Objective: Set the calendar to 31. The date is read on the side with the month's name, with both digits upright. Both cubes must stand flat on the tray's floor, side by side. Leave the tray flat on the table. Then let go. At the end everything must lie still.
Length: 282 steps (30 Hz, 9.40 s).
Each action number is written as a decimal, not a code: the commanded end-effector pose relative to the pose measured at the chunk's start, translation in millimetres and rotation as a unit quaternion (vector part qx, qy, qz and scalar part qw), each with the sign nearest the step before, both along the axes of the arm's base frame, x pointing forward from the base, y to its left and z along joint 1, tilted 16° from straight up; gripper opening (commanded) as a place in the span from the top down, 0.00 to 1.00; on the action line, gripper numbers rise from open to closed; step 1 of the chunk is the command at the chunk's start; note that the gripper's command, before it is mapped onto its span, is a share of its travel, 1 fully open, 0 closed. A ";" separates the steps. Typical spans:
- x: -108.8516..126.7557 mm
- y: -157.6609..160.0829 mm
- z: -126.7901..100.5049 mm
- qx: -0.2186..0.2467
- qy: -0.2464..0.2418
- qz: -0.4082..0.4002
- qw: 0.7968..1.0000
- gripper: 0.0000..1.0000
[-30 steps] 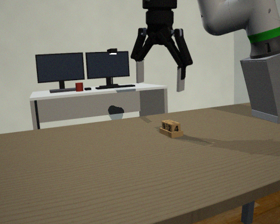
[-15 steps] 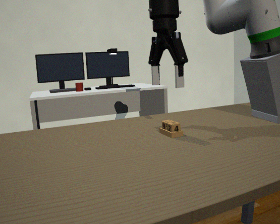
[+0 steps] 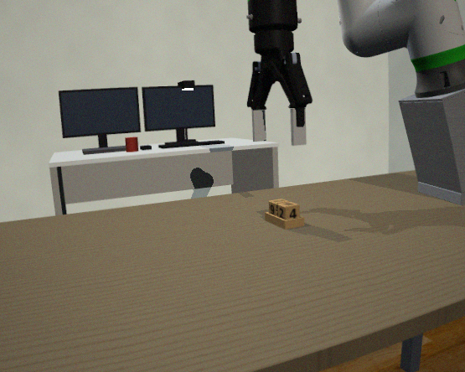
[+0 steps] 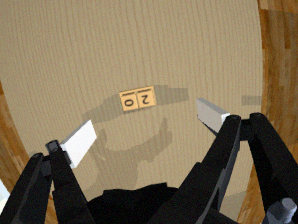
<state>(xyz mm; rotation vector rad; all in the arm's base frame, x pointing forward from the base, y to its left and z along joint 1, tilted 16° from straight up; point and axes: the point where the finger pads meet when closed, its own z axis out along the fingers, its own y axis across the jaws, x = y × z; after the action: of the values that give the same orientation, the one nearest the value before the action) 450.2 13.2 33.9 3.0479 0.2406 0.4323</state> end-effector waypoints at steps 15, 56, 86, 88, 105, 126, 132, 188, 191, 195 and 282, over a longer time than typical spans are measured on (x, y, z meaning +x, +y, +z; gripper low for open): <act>3.4 0.0 -10.1 -0.073 0.008 0.249 0.966 0.00; 8.7 0.1 -30.8 -0.198 0.022 0.676 0.710 0.71; 8.7 0.1 -30.8 -0.198 0.022 0.676 0.710 0.71; 8.7 0.1 -30.8 -0.198 0.022 0.676 0.710 0.71; 10.3 -0.2 -36.0 -0.198 0.022 0.676 0.709 0.71; 17.4 -1.5 -59.1 -0.198 0.022 0.676 0.709 0.71; 20.0 -2.0 -67.7 -0.198 0.022 0.676 0.709 0.71; 23.8 -2.7 -80.3 -0.198 0.022 0.676 0.709 0.71; 23.9 -2.7 -80.3 -0.198 0.022 0.676 0.709 0.71; 23.9 -2.7 -80.6 -0.198 0.022 0.676 0.709 0.71; 32.3 -3.6 -109.3 -0.198 0.022 0.676 0.709 0.83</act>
<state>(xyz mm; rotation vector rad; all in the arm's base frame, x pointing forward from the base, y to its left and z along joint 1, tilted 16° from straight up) 482.4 9.5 -75.5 1.8875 2.1966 0.2352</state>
